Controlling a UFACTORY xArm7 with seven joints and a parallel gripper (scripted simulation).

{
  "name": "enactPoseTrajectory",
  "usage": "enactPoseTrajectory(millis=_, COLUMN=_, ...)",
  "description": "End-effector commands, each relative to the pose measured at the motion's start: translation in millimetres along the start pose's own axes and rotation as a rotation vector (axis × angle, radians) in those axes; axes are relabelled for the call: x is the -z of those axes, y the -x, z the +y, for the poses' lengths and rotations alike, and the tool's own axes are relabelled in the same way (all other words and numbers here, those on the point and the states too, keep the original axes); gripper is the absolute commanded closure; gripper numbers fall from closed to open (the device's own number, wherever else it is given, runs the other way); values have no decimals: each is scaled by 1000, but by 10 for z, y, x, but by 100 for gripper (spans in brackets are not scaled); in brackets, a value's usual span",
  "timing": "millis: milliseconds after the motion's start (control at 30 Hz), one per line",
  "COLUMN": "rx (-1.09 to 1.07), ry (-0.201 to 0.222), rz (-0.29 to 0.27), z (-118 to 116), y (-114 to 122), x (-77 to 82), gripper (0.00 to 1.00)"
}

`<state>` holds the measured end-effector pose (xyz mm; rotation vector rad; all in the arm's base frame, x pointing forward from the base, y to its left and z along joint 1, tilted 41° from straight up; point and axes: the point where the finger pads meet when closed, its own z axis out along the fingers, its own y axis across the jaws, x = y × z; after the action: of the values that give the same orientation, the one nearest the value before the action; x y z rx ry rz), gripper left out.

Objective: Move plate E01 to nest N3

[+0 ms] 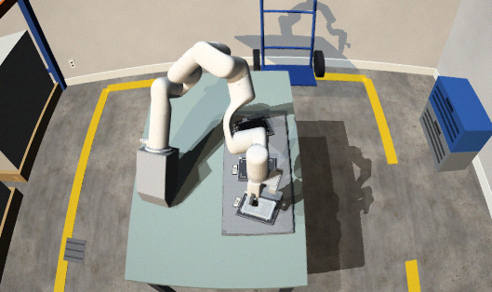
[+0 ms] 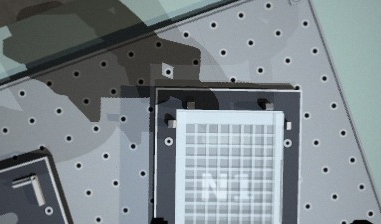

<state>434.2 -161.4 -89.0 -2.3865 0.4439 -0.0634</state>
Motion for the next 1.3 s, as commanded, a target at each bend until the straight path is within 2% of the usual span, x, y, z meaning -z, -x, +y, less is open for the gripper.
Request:
enactPoseTrajectory(millis=0, rx=1, ry=3, rz=4, z=6, y=-15, x=22, gripper=0)
enactPoseTrajectory(millis=1267, rx=1, ry=2, rz=4, z=7, y=-16, x=-546, gripper=0)
